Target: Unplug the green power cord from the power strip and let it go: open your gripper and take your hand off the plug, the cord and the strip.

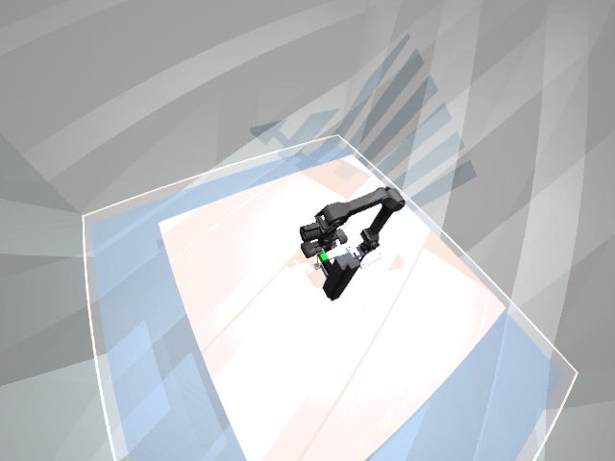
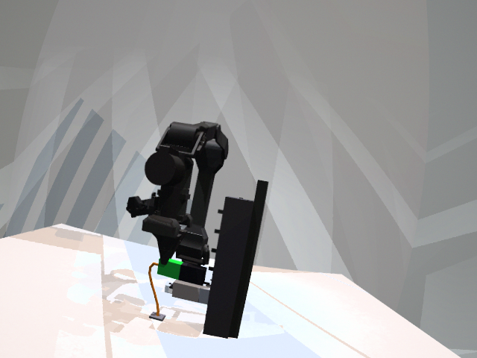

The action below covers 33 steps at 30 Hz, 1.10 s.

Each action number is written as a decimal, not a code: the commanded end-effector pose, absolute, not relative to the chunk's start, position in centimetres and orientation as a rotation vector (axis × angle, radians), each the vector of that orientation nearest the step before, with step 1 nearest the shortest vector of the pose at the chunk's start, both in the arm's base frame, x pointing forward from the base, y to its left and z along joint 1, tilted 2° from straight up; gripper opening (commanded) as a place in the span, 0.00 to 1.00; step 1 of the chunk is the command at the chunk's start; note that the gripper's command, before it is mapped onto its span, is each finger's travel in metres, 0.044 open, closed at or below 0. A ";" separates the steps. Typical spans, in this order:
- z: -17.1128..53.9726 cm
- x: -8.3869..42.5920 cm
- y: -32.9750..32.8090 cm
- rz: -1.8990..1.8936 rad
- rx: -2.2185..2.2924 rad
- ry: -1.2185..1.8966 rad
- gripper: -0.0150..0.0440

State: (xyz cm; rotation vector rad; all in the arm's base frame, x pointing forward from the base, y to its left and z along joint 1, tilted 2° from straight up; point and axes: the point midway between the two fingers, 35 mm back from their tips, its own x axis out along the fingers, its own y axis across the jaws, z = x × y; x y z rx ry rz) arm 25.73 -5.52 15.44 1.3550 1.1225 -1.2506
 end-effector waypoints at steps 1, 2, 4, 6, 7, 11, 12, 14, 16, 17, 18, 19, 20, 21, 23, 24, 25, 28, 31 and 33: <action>15.4 25.5 -6.8 -1.267 1.358 1.106 0.25; 15.4 25.5 -6.6 -1.267 1.358 1.106 0.30; 15.4 25.6 -6.1 -1.268 1.359 1.104 0.39; 15.4 25.6 -6.0 -1.268 1.359 1.104 0.48; 15.4 25.6 -6.0 -1.268 1.359 1.104 0.52; 15.4 25.6 -6.0 -1.268 1.359 1.104 0.70; 15.4 25.6 -6.0 -1.268 1.359 1.104 0.74; 15.4 25.6 -6.2 -1.268 1.359 1.104 0.83; 15.6 25.5 -7.2 -1.269 1.358 1.103 0.92; 15.8 25.4 -7.9 -1.269 1.357 1.103 0.97; 15.9 25.3 -8.8 -1.270 1.356 1.102 1.00; 16.1 25.2 -9.7 -1.270 1.356 1.102 1.00; 16.3 25.0 -10.6 -1.271 1.355 1.101 1.00; 16.4 24.8 -11.3 -1.271 1.354 1.101 1.00; 16.5 24.6 -12.0 -1.272 1.354 1.100 1.00; 16.5 24.6 -12.0 -1.272 1.354 1.100 1.00; 16.5 24.6 -12.0 -1.272 1.354 1.100 1.00; 16.5 24.6 -12.0 -1.272 1.354 1.100 1.00; 16.5 24.6 -12.0 -1.272 1.354 1.100 1.00; 16.5 24.6 -12.0 -1.272 1.354 1.100 1.00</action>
